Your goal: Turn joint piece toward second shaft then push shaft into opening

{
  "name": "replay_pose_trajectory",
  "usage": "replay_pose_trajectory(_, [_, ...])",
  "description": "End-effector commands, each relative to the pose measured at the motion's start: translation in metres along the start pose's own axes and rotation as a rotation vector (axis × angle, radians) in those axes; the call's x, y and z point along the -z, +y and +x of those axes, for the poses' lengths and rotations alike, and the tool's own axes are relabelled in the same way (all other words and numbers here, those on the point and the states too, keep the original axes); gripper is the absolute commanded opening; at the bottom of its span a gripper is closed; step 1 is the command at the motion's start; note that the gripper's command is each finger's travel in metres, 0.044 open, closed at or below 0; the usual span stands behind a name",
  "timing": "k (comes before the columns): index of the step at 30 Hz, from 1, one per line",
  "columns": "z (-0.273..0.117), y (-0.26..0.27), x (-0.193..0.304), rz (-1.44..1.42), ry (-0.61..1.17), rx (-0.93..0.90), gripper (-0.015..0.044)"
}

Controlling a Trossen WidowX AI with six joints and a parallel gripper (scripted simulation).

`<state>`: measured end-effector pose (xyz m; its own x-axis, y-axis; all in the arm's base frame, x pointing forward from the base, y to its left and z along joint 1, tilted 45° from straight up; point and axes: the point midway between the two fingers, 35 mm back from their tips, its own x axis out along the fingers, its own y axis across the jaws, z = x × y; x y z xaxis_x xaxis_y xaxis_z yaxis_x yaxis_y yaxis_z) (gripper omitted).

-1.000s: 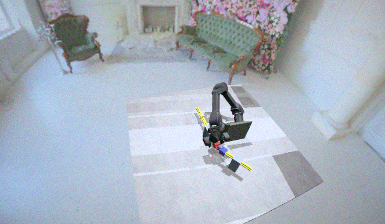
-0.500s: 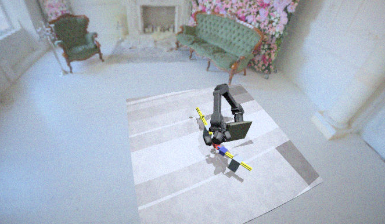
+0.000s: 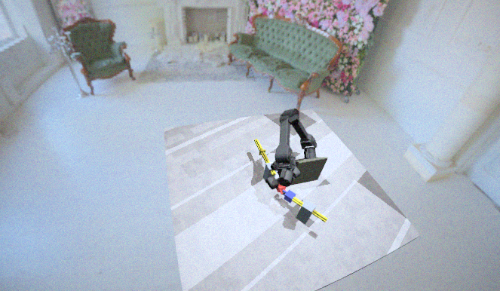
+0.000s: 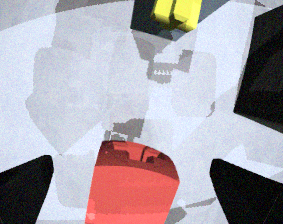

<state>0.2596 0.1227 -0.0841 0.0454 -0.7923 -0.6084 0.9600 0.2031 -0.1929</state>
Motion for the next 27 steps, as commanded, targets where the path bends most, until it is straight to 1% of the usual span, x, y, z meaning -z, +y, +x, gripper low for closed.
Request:
replay_pose_trajectory(1, [-0.013, 0.003, -0.001, -0.104, 0.018, -0.014, 0.044])
replay_pose_trajectory(27, [-0.091, -0.001, -0.013, -0.988, 0.084, -0.08, 0.044])
